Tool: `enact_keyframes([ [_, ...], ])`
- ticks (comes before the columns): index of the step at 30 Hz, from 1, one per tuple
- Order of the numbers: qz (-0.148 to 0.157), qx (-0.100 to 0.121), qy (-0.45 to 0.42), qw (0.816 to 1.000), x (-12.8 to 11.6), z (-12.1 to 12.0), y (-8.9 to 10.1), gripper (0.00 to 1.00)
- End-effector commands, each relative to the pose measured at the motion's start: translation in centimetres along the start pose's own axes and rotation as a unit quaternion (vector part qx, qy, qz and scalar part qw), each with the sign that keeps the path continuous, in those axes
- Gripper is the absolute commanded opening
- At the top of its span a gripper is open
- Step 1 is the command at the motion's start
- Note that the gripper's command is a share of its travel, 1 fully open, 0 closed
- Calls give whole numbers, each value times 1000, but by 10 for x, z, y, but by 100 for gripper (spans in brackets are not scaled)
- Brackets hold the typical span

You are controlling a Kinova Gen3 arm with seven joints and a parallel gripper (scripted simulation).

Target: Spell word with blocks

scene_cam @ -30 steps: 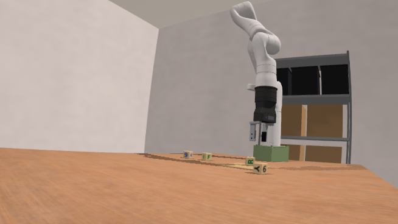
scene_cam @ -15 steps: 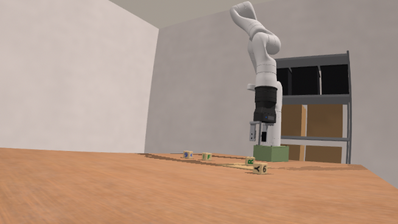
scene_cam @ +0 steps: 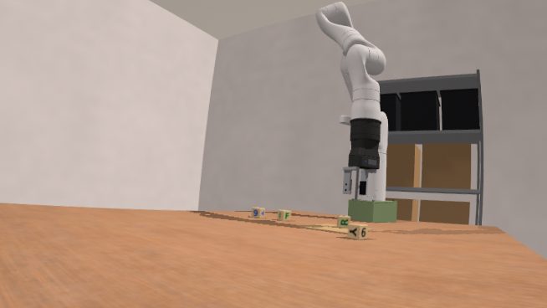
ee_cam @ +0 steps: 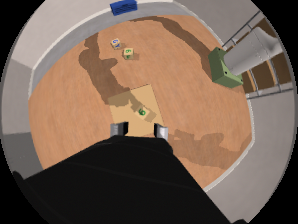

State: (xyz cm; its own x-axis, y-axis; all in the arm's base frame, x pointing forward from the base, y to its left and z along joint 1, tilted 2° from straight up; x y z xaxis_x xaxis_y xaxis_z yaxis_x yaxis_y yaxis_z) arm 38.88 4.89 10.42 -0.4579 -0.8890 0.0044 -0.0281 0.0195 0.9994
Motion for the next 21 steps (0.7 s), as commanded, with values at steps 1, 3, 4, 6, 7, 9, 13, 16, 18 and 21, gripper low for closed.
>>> enact_keyframes([
  [1,0,1,0,1000,0,0,1,100],
  [3,0,1,0,1000,2,-2,0,100],
  [4,0,1,0,1000,6,-4,0,100],
  [6,-1,1,0,1000,17,-10,0,100],
  [7,-1,1,0,1000,25,-14,0,100],
  [9,-1,1,0,1000,47,-25,-1,100],
  [13,-1,1,1,1000,103,-44,-3,100],
  [16,-1,2,1,1000,118,-47,-3,100],
  [18,-1,2,1,1000,146,-52,-4,100],
  [21,-1,2,1,1000,177,-56,-4,100],
])
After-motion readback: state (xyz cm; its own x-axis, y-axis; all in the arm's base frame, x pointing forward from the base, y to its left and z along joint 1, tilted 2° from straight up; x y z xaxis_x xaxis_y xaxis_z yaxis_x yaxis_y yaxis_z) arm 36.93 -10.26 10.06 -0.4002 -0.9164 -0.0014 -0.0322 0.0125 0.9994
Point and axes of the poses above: the point where the finger pads meet when closed, its own y axis back along the fingers, its own z axis across the jaws, x = y × z, the point moved 6 cm from there along y, back along the fingers, and after that the axes turned 1 degree about y, right-handed, at the moved point
